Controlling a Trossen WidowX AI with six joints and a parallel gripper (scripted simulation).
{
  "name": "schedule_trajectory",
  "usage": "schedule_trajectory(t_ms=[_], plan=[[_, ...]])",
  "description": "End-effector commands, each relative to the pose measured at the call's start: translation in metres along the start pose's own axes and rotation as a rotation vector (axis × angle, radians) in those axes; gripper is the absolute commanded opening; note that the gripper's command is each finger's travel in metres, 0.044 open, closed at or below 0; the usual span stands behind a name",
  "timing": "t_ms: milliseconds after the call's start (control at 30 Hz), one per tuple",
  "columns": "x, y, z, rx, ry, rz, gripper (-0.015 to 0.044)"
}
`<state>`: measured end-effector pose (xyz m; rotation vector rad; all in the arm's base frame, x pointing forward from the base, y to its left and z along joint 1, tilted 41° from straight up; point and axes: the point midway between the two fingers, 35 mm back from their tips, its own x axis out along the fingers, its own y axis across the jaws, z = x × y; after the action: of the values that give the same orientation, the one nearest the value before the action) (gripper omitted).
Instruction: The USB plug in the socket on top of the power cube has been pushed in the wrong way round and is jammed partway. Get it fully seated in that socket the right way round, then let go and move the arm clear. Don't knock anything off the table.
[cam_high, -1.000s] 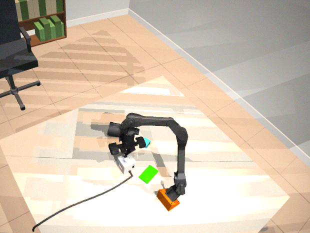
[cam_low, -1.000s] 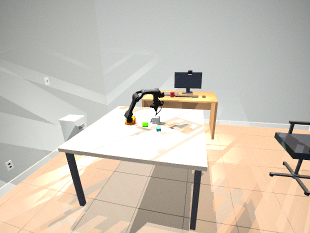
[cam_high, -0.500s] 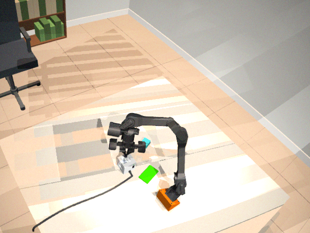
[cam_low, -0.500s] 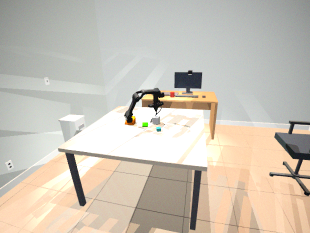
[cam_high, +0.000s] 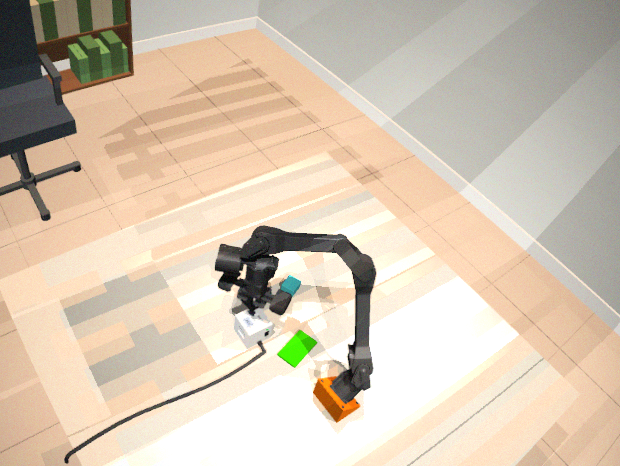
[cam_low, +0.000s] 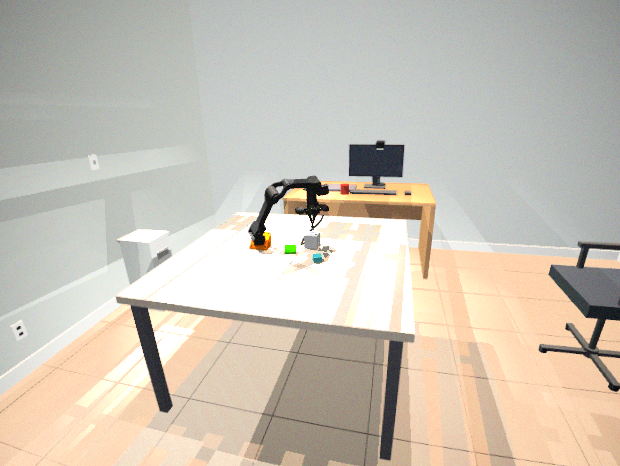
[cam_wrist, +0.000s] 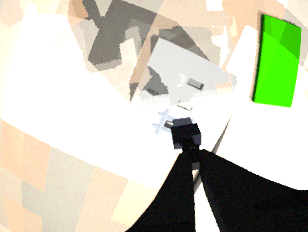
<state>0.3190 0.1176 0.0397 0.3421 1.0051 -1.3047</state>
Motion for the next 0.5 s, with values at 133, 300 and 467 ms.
schedule_trajectory(t_ms=[133, 300, 467], plan=[[0.0003, -0.0001, -0.0001, 0.223, 0.000, -0.001, 0.0000], [0.0003, -0.0001, -0.0001, 0.354, 0.000, -0.001, 0.0000], [0.0003, -0.0001, -0.0001, 0.485, 0.000, -0.001, 0.0000]])
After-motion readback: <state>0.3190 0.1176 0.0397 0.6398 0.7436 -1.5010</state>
